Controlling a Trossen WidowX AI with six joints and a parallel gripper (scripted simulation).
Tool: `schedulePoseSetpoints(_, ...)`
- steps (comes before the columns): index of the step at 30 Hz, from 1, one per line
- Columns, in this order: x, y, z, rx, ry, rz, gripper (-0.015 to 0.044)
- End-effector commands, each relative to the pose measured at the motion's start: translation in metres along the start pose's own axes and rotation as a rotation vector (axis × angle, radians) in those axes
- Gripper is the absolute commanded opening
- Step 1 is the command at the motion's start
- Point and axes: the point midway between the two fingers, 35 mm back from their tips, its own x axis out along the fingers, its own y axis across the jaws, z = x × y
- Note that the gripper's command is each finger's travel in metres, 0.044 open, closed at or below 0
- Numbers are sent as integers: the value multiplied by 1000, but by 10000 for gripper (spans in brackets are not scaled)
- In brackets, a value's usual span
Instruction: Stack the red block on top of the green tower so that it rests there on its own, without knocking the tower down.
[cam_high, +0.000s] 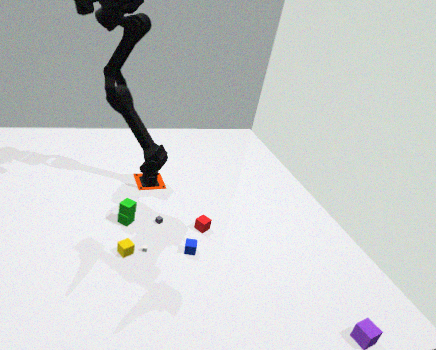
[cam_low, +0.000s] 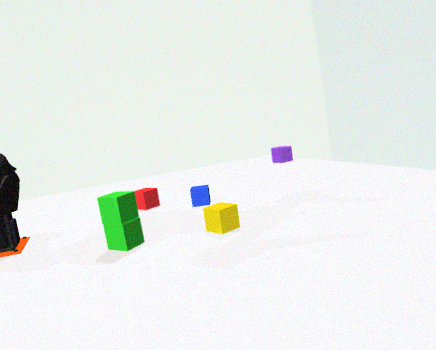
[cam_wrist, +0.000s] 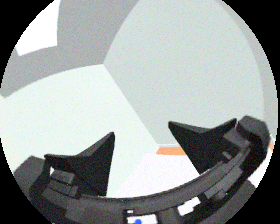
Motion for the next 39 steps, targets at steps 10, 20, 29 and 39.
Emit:
schedulePoseSetpoints(10,-25,137,-6,-331,-219,131,440)
schedulePoseSetpoints(20,-59,298,-92,-678,-372,475,440)
schedulePoseSetpoints(29,-76,374,-228,-904,-234,813,440)
schedulePoseSetpoints(39,-99,367,-425,-1143,304,1134,440)
